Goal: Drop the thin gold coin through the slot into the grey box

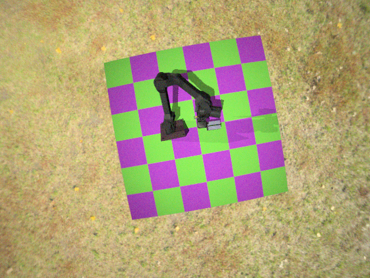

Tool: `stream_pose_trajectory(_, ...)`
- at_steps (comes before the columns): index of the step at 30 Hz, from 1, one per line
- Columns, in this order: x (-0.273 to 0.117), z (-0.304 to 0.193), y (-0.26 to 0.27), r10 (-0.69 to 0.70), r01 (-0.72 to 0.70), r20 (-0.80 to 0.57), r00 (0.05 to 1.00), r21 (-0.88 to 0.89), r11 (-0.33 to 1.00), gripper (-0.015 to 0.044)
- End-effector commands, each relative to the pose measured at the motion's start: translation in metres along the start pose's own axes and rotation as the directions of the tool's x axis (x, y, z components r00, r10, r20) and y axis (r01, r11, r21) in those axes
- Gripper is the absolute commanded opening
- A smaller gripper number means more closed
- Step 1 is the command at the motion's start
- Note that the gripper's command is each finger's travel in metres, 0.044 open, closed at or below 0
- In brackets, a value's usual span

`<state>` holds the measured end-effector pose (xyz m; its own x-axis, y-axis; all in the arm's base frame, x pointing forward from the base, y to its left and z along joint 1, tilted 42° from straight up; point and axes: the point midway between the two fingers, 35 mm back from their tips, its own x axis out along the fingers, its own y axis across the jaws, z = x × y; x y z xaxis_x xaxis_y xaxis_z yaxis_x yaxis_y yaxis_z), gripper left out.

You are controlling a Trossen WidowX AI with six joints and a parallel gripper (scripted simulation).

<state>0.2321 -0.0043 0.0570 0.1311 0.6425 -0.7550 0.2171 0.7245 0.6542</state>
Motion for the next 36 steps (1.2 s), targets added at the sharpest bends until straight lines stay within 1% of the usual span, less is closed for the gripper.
stream_pose_trajectory(1, 0.011, -0.001, 0.001, 0.006, -0.006, -0.003, 1.000, 0.004, 1.000, 0.0161)
stream_pose_trajectory(36, 0.063, 0.001, 0.001, 0.007, -0.007, -0.002, 1.000, 0.004, 1.000, 0.0161)
